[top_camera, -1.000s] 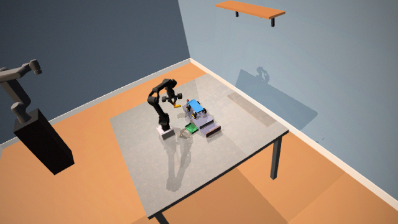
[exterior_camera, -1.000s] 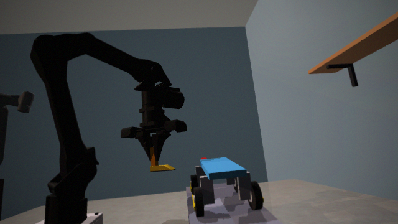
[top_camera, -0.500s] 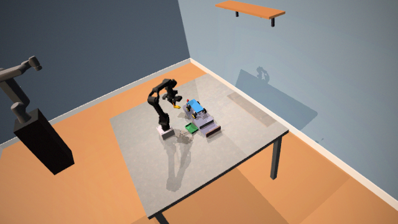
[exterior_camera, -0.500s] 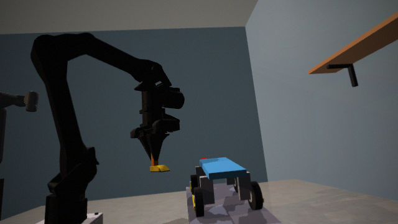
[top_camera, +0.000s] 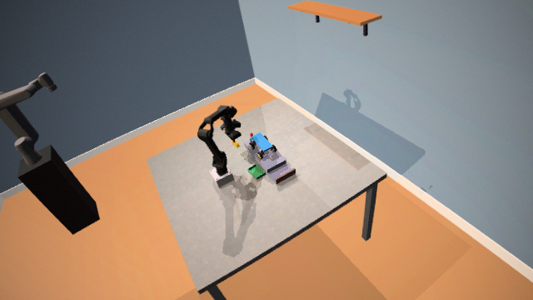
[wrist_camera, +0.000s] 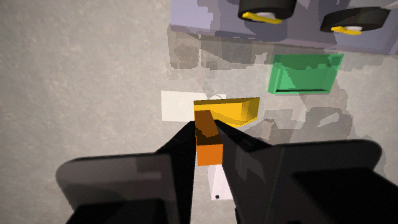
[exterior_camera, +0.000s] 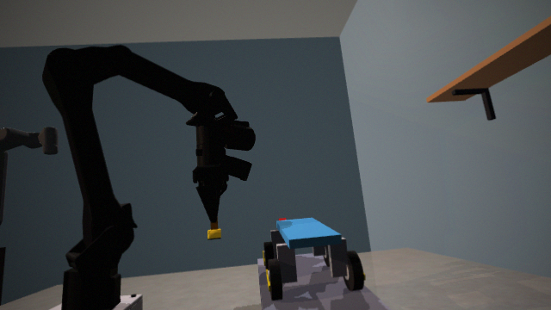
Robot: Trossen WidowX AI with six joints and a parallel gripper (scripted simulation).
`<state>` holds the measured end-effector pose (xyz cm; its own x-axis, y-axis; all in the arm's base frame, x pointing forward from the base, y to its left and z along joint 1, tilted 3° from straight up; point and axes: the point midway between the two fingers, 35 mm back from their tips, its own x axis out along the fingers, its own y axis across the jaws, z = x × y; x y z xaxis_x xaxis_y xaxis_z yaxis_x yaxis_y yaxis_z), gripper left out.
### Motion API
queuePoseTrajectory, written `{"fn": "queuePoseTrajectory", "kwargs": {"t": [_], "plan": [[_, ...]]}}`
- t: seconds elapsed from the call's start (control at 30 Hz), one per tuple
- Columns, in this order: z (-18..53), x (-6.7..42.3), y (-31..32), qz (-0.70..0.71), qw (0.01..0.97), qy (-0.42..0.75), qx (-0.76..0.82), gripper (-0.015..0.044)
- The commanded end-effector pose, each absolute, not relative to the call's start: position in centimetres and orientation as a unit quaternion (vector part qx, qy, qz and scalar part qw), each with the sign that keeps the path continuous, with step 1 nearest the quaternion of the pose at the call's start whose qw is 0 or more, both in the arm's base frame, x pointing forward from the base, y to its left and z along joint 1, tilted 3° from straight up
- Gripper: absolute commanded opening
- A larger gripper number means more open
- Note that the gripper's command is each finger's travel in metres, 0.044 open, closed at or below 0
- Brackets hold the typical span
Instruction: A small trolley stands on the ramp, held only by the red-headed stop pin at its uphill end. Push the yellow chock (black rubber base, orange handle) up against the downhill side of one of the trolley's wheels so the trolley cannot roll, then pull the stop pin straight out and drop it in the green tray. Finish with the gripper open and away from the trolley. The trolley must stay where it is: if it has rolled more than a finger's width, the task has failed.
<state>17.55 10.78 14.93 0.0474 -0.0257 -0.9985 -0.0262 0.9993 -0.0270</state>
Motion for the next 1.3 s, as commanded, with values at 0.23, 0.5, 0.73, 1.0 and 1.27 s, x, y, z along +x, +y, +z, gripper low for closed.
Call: {"fn": "queuePoseTrajectory", "kwargs": {"t": [0.23, 0.5, 0.73, 1.0, 1.27], "plan": [[14.93, 17.50, 10.81, -0.130, 0.713, 0.679, 0.121, 0.0000], [14.93, 17.49, 10.81, -0.189, 0.699, 0.665, 0.184, 0.0000], [14.93, 17.49, 10.81, -0.266, 0.673, 0.637, 0.266, 0.0000], [14.93, 17.49, 10.80, -0.350, 0.630, 0.594, 0.356, 0.0000], [14.93, 17.48, 10.80, -0.429, 0.575, 0.540, 0.440, 0.0000]]}}
